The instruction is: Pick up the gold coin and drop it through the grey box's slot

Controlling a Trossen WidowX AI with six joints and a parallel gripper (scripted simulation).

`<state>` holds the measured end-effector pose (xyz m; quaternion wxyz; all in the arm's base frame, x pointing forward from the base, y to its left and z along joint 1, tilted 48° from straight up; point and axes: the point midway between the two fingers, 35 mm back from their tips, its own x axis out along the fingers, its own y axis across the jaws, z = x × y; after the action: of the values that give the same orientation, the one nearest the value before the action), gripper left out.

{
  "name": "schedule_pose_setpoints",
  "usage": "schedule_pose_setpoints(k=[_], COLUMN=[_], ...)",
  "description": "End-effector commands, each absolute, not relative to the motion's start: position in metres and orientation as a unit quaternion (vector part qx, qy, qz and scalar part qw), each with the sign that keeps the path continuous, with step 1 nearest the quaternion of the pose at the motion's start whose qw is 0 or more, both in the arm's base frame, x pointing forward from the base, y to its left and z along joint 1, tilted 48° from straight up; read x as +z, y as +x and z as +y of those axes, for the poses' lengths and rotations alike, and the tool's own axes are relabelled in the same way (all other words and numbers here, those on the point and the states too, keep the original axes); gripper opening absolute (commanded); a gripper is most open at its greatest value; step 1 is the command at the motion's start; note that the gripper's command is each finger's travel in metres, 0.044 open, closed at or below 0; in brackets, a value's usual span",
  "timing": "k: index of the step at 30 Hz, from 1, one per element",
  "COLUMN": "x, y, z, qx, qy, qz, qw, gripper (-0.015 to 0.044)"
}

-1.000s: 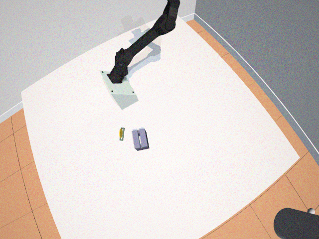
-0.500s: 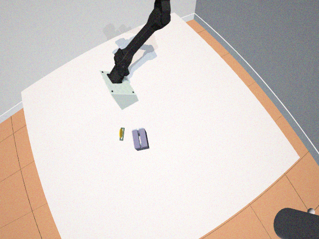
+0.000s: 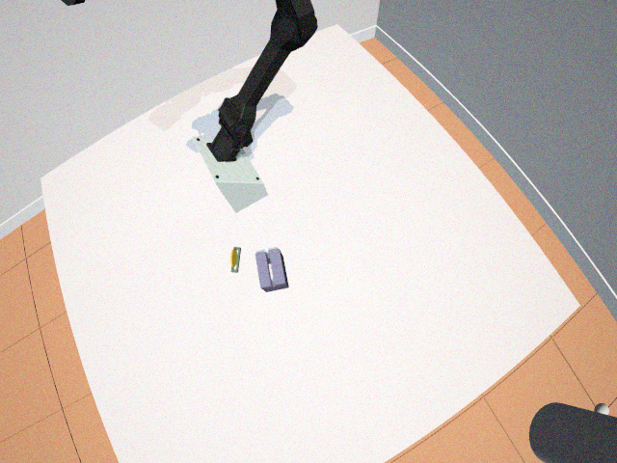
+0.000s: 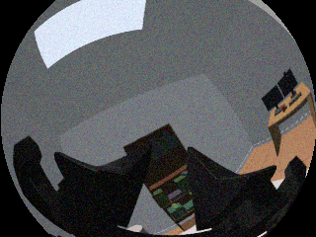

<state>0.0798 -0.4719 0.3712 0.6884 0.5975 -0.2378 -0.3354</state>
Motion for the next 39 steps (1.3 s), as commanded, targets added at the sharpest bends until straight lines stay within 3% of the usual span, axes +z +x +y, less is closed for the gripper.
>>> schedule_pose_setpoints(k=[1,11,21,28,35,39], x=[0.305,0.16,0.035,-0.029,-0.064,-0.067], y=[0.116,0.199,0.251,0.256,0.23,0.22], z=[-0.476,-0.434,-0.329,-0.229,-0.126,-0.108], qx=[-0.35,-0.339,-0.25,-0.134,0.02,0.053], qy=[0.622,0.643,0.62,0.575,0.517,0.504], qz=[-0.157,0.073,0.328,0.501,0.644,0.667], qw=[0.683,0.683,0.668,0.632,0.564,0.546], gripper=[0.0161,0.0161,0.0161,0.0161,0.0161,0.0161])
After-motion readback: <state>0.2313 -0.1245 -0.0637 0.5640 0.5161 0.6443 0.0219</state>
